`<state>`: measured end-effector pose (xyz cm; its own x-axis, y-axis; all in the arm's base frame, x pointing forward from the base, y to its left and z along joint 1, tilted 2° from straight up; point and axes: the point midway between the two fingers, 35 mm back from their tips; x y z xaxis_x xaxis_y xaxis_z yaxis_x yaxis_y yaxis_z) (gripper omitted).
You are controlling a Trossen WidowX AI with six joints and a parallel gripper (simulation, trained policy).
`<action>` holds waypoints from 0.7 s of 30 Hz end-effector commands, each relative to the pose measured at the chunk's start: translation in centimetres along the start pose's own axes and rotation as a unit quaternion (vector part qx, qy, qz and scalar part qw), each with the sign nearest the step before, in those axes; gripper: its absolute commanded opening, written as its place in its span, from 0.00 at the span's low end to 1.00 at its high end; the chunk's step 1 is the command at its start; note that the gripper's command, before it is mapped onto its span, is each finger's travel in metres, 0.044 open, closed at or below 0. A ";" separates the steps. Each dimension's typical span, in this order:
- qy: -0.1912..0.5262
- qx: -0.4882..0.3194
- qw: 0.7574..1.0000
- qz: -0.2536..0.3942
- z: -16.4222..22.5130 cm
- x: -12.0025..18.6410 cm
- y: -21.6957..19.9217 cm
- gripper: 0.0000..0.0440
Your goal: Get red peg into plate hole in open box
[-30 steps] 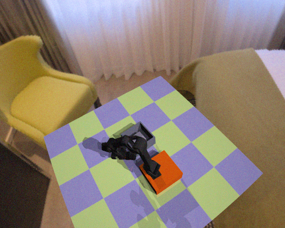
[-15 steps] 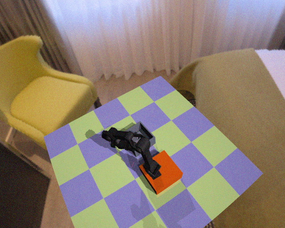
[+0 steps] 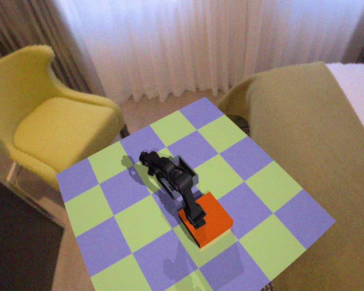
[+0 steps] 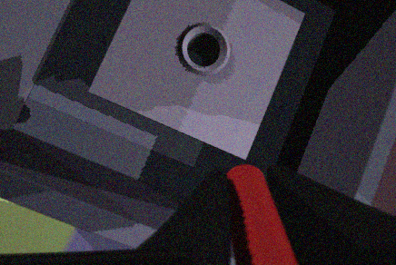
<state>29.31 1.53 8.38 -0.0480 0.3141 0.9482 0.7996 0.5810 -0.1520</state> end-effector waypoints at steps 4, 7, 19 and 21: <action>0.005 0.001 1.000 -0.003 -2.5 -1.9 0.1 0.00; 0.011 0.007 1.000 -0.008 -3.4 -2.7 0.1 0.00; 0.047 0.052 0.997 -0.026 -4.5 -6.7 0.3 0.04; 0.056 0.061 0.996 -0.028 -4.3 -7.3 0.3 0.12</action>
<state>32.79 -3.77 3.77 -0.0408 0.2178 0.9751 0.7365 0.6661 -0.1180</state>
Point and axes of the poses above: the point midway between the two fingers, 35 mm back from their tips, its own x axis back along the fingers, its own y axis across the jaws, z = x × y, and after that the axes turned 2 degrees about x, right-handed
